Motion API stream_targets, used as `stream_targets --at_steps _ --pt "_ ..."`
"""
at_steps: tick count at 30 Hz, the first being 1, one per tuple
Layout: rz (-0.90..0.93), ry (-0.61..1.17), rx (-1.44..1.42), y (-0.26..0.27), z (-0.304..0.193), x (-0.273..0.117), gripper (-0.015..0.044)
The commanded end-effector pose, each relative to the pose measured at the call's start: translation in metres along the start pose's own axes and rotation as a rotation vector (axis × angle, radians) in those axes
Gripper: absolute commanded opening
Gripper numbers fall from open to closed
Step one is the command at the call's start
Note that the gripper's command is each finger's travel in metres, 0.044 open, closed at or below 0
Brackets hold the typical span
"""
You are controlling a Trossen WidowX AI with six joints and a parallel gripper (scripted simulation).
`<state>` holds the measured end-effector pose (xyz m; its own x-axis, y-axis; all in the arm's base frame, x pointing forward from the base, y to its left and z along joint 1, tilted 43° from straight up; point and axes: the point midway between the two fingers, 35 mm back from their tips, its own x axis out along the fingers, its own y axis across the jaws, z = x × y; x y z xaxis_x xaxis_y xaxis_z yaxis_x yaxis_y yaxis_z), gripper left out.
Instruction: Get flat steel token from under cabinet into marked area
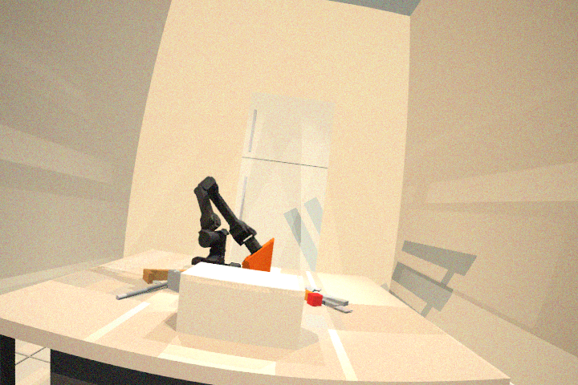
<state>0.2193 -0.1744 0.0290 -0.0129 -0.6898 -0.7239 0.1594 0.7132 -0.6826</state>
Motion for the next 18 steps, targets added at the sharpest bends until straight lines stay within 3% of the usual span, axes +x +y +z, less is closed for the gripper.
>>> stream_targets --at_steps 1,18 --pt "0.0 -0.004 -0.036 -0.0004 0.001 -0.0007 0.0" --pt "-0.001 -0.004 -0.167 -0.0013 0.0009 -0.001 0.0"
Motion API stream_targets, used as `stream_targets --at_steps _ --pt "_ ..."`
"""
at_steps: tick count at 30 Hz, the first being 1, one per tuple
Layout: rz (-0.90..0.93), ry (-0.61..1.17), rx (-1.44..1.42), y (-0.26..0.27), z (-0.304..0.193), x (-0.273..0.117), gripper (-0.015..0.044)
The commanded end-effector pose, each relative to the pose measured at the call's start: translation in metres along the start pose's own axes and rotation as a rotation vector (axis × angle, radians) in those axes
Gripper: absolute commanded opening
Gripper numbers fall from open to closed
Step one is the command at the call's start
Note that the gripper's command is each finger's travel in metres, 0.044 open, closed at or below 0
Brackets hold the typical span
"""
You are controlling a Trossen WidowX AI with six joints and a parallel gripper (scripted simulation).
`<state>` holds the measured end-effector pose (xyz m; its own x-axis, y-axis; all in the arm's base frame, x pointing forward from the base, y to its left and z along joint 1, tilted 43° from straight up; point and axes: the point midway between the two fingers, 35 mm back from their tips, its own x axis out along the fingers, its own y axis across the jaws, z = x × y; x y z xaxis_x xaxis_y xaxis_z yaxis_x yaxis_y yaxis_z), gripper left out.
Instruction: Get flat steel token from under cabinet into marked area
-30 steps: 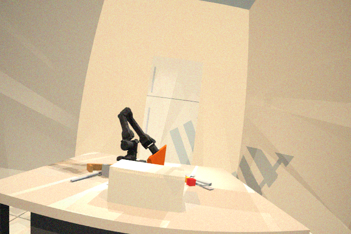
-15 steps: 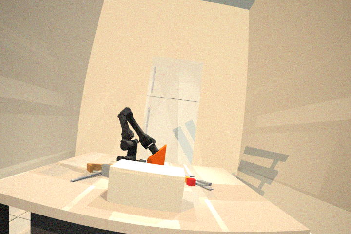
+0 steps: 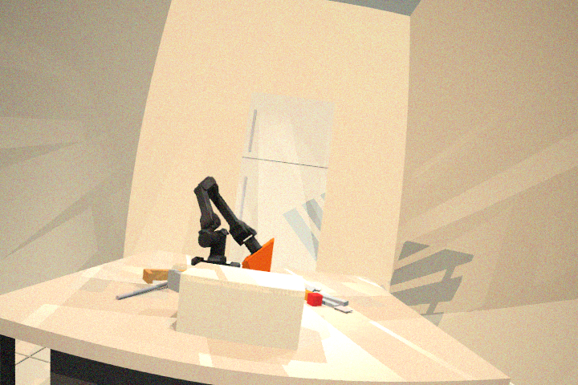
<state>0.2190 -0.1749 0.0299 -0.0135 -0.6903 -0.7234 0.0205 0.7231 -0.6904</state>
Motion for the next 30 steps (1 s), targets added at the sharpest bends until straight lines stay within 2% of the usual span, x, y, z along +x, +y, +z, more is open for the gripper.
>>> stream_targets --at_steps 1,18,25,26,30 --pt "0.0 -0.004 -0.035 -0.0004 0.001 -0.0007 0.0" --pt "-0.001 -0.004 -0.158 -0.001 0.0008 -0.0009 0.0" --pt "-0.001 0.001 -0.138 -0.0007 -0.0003 -0.0003 0.0184" --pt "-0.001 0.001 -0.138 -0.0007 -0.0003 -0.0003 0.02" --pt "-0.001 0.001 -0.142 -0.0008 -0.0003 -0.0003 0.02"
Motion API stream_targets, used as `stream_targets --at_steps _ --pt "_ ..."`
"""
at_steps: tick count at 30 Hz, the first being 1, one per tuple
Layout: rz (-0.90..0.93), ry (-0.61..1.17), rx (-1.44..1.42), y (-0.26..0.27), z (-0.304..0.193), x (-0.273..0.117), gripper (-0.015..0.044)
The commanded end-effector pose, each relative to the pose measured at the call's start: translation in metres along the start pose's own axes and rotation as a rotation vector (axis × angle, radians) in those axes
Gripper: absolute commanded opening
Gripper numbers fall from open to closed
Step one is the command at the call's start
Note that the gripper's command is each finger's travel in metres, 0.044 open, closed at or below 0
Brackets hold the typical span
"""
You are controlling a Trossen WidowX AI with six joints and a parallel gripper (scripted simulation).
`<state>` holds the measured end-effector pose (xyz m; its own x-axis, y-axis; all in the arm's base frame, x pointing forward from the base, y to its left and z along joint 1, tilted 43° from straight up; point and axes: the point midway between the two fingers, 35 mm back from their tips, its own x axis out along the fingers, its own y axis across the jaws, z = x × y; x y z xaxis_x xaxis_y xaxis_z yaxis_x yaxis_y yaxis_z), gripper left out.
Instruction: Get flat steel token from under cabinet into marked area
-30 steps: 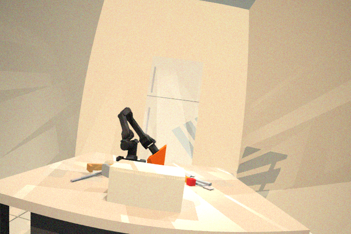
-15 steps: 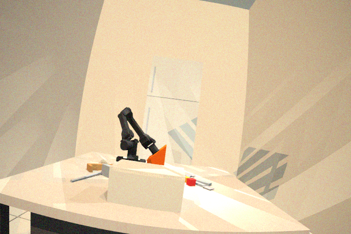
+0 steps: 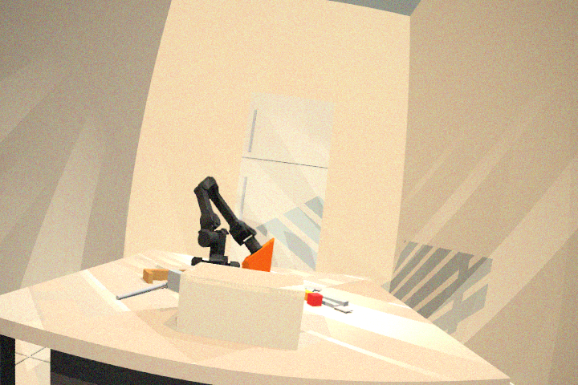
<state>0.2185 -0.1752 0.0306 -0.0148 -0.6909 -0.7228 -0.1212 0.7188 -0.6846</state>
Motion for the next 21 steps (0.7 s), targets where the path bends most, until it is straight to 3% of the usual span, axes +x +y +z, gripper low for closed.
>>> stream_targets --at_steps 1,4,20,21 --pt "0.0 0.0 0.0 0.0 0.0 0.0 0.02" --pt "0.0 -0.005 0.001 -0.0002 0.0001 -0.0001 0.027" --pt "0.0 -0.005 -0.001 0.0003 -0.0027 0.005 0.027" --pt "-0.004 -0.007 0.007 -0.0011 -0.0005 0.0026 0.0244"
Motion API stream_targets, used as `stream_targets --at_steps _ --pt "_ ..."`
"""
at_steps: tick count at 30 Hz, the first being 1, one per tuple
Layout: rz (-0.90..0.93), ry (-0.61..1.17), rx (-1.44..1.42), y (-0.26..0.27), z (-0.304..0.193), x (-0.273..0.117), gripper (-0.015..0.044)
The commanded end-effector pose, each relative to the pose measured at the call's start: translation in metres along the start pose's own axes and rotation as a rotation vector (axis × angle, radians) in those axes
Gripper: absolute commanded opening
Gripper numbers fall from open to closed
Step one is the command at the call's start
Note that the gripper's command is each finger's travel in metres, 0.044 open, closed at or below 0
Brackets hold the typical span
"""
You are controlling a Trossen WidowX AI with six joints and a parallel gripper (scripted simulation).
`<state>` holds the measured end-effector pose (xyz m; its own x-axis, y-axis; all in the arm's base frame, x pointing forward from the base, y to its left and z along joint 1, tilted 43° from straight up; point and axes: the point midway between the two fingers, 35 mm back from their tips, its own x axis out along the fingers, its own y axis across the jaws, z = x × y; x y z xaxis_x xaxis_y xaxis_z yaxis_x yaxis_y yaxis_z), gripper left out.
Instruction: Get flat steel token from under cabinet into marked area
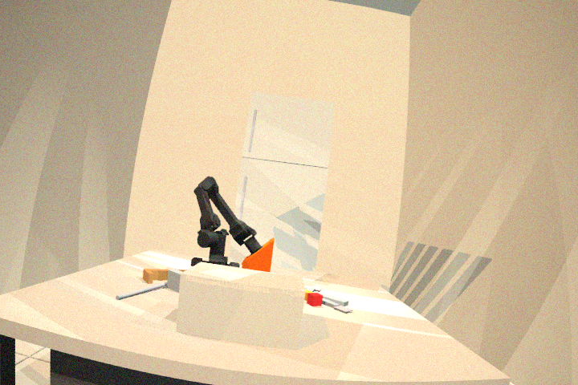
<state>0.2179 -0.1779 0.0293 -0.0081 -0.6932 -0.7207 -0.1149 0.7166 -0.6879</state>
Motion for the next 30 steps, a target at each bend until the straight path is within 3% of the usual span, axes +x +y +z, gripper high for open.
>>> stream_targets --at_steps 1,3,12,16,30 --pt "0.0 0.0 0.001 0.0 0.0 0.0 0.0217" --pt "0.0 0.0 0.001 0.0 0.0 0.0 0.0165" --pt "0.0 0.0 0.001 0.0 0.0 0.0 0.0104" --pt "0.0 0.0 0.001 0.0 0.0 0.0 0.0" --pt "0.002 0.0 -0.025 0.0 0.012 0.0 0.0"
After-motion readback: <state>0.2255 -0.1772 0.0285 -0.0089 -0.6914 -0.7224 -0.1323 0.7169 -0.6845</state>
